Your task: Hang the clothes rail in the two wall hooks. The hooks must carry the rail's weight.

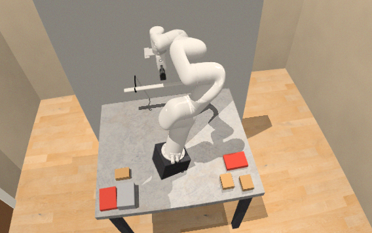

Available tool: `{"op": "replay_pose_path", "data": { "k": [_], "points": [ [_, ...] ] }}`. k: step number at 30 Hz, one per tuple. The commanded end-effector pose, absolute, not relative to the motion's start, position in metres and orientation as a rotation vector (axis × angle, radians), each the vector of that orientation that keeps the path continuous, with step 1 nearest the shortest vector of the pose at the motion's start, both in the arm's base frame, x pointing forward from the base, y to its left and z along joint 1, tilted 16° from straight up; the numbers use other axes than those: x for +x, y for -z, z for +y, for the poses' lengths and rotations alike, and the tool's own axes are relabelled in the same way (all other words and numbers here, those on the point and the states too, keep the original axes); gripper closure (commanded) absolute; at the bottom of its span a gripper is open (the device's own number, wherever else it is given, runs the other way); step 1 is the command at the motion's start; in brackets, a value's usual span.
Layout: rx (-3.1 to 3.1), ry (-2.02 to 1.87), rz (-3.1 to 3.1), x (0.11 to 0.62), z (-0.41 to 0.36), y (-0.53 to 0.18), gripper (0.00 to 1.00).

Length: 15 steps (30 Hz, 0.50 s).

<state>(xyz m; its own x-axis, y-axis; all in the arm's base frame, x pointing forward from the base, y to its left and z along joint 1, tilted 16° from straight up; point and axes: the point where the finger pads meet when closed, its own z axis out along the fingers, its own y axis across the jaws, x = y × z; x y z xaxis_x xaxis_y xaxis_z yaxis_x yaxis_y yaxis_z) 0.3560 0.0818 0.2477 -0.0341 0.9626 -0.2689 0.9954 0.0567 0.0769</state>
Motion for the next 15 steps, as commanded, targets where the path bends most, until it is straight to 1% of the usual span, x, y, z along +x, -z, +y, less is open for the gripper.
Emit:
{"op": "replay_pose_path", "data": {
  "k": [1, 15],
  "points": [
    [1.991, 0.186, 2.085, 0.349, 0.083, -0.251, 0.0],
    [1.991, 0.186, 2.085, 0.33, 0.083, -0.256, 0.0]
  ]
}}
